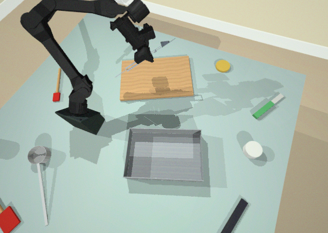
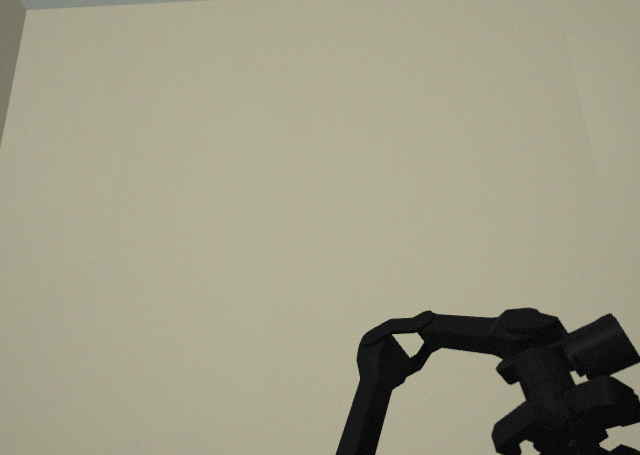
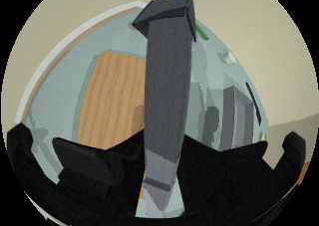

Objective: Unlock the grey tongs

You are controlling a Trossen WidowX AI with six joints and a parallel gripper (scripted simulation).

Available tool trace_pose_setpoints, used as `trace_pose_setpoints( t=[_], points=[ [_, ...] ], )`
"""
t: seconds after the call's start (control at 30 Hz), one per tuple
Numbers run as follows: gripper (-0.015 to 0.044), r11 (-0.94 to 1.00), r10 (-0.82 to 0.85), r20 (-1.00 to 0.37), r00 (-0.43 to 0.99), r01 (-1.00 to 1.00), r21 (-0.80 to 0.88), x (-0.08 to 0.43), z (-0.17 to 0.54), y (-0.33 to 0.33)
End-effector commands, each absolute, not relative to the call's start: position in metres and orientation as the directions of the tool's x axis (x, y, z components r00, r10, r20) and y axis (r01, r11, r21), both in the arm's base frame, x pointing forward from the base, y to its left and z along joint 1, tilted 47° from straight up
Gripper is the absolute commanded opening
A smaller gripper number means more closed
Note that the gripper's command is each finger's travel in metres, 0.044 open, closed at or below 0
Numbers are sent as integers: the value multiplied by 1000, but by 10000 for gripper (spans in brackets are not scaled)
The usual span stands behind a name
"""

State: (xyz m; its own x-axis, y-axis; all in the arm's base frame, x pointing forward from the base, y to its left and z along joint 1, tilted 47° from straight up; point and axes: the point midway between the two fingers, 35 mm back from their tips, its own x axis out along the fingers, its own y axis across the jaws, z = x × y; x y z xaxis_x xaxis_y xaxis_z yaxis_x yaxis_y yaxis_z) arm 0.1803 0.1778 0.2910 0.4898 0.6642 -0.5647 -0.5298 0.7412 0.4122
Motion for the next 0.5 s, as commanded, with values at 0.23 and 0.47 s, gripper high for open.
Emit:
trace_pose_setpoints(
  t=[0.23, 0.47],
  points=[
    [-150, 705, 673, -668, 316, -547, 451, 182, 291, 181],
    [-150, 673, 684, -704, 193, -538, 508, 183, 292, 183]
  ],
)
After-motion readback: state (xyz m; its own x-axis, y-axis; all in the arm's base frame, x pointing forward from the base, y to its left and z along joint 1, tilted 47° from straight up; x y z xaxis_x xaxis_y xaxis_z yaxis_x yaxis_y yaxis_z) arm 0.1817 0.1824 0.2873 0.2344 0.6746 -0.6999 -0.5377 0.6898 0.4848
